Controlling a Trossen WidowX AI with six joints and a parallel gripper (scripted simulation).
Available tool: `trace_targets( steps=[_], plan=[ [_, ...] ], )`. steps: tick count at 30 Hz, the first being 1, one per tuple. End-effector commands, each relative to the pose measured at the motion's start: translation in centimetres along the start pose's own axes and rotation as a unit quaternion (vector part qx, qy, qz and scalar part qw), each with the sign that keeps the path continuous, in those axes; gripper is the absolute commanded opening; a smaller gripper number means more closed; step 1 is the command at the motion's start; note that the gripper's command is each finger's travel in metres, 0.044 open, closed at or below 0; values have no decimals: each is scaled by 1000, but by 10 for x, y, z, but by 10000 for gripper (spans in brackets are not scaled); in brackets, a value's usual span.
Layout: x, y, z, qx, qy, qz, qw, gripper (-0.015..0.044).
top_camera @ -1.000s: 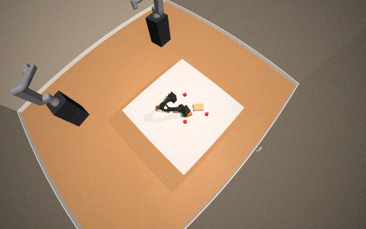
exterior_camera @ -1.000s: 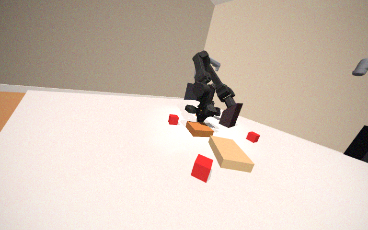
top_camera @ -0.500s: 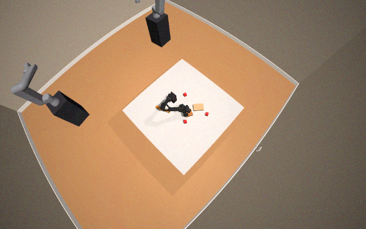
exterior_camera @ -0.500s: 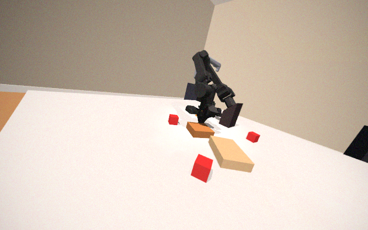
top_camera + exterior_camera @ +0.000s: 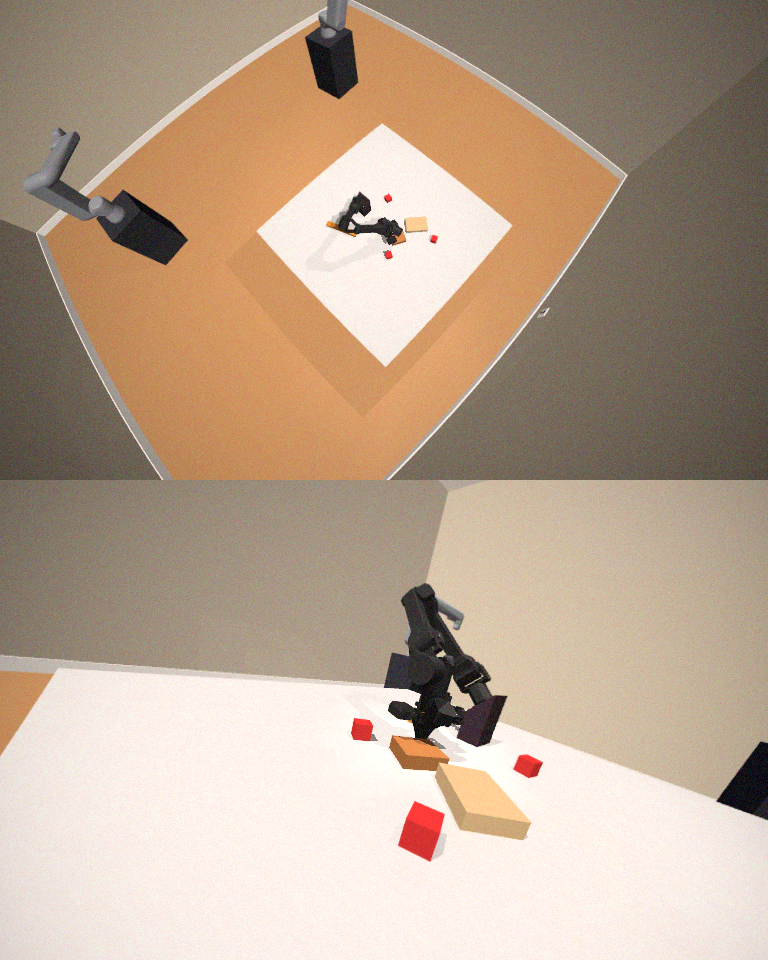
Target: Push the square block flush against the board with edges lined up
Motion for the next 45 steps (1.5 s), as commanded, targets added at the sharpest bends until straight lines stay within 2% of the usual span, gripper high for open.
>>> trace_targets(
  steps=[1, 26, 45],
  plan=[
    [0, 4, -3, -2, 0, -2, 1000, 0],
    [1, 20, -10, -2, 0, -3, 1000, 0],
    [0, -6, -4, -1, 0, -1, 1000, 0]
  ],
)
Point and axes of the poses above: the point midway between the two fingers, 35 mm back from their tips, its own x axis back along the fingers, its own z axis across the jaws, y = z × x, the point moved 3 cm from there along x, back along the fingers, and after that the axes turned 13 degrees about x, right-handed, at the moved point
